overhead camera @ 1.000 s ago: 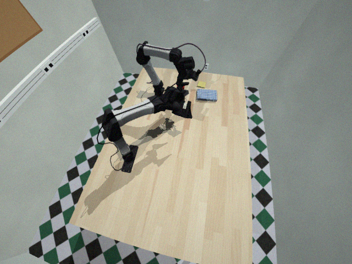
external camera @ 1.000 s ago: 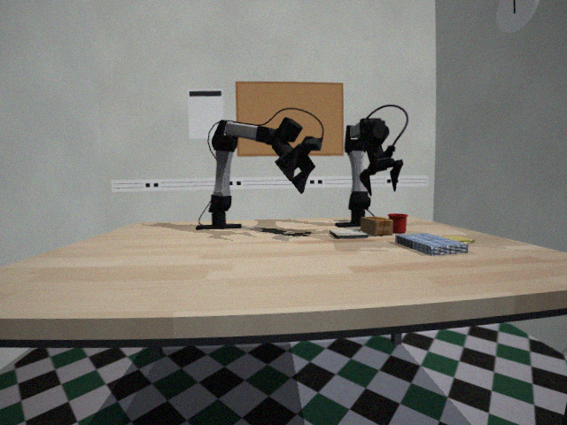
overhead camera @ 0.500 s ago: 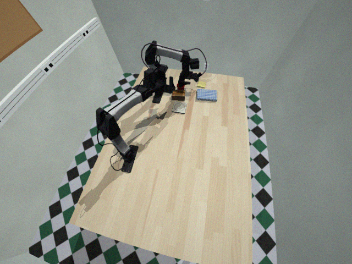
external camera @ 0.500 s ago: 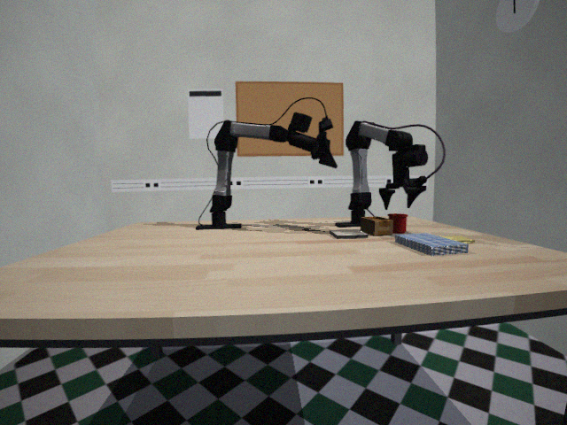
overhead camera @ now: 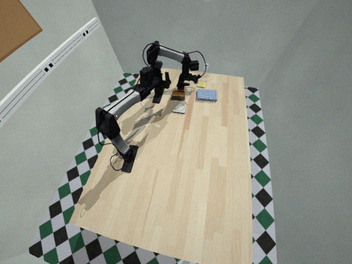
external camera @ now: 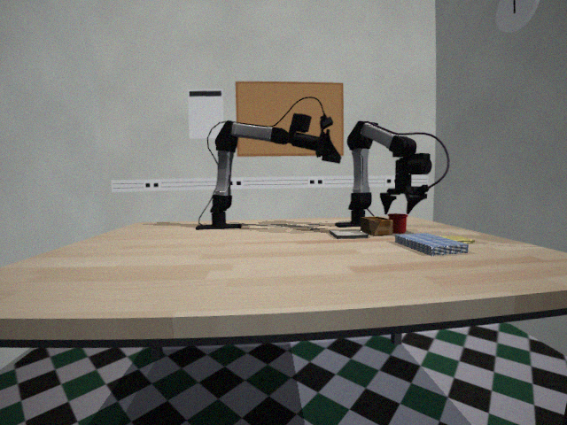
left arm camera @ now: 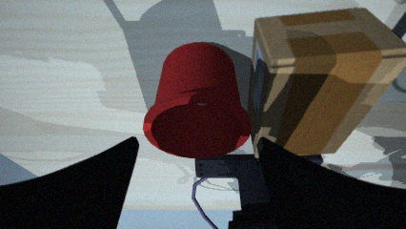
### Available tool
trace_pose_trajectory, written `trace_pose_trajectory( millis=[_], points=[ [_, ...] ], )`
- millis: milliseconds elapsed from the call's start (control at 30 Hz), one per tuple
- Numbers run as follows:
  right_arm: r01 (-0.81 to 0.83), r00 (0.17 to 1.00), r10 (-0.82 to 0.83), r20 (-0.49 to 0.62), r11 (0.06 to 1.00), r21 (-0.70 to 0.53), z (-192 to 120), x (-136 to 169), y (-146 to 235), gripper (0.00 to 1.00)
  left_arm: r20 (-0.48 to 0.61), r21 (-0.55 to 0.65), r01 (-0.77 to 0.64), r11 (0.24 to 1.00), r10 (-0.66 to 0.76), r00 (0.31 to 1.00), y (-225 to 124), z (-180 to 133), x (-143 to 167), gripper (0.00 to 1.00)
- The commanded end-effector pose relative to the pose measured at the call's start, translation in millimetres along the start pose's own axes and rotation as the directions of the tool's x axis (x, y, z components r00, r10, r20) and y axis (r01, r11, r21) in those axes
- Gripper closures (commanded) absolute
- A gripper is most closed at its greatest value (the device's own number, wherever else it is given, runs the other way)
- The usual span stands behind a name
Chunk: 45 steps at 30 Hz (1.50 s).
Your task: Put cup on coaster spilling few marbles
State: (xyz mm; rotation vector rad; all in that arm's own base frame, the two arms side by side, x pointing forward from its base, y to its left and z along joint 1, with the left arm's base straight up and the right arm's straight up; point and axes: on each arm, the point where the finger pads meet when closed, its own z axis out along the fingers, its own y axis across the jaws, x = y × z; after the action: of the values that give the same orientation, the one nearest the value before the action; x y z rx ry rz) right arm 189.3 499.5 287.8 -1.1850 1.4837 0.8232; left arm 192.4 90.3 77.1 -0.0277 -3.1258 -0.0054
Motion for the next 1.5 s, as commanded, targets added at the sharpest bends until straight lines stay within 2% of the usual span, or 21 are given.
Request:
trace_pose_trajectory(
  millis=[0,300,333,500,567,633,800,867,1067,1467],
  points=[
    [-0.005,0.999,0.005,0.040,1.000,-0.013,-4,-9,8,0.00,0.010,0.006,-0.002,1.000,0.002,1.000,1,10,-4,0.00],
    [-0.013,0.998,0.012,0.063,1.000,0.008,-5,-15,7,0.00,0.022,0.001,-0.009,1.000,0.009,1.000,3,14,-11,0.00],
    [-0.014,0.998,0.013,0.061,1.000,0.014,-5,-13,5,0.00,0.029,-0.002,-0.010,1.000,0.010,1.000,3,13,-12,0.08],
    [-0.013,0.998,0.012,0.066,1.000,0.018,-5,-14,4,0.00,0.030,-0.003,-0.011,1.000,0.011,0.999,2,13,-9,0.24],
    [-0.013,0.998,0.012,0.065,1.000,0.017,-5,-14,4,0.00,0.038,-0.006,-0.010,1.000,0.010,0.999,3,4,-10,0.48],
    [-0.013,0.998,0.012,0.059,1.000,0.017,-5,-12,4,0.00,0.036,-0.005,-0.010,1.000,0.010,0.999,2,-7,-9,0.24],
    [-0.007,0.999,0.007,0.051,1.000,0.008,0,-10,5,0.00,0.036,-0.005,-0.006,1.000,0.006,0.999,3,-54,-6,0.23],
    [-0.007,0.999,0.007,0.051,1.000,0.008,0,-10,5,0.00,0.036,-0.005,-0.006,1.000,0.006,0.999,3,-54,-6,0.23],
    [-0.007,0.999,0.007,0.051,1.000,0.008,0,-10,5,0.00,0.011,0.005,-0.006,1.000,0.006,1.000,3,-95,-5,0.23],
    [-0.031,0.994,0.026,0.107,0.999,0.044,-22,-20,-5,0.00,0.029,0.002,0.069,0.998,-0.069,0.997,-27,-94,-7,0.23]
  ],
)
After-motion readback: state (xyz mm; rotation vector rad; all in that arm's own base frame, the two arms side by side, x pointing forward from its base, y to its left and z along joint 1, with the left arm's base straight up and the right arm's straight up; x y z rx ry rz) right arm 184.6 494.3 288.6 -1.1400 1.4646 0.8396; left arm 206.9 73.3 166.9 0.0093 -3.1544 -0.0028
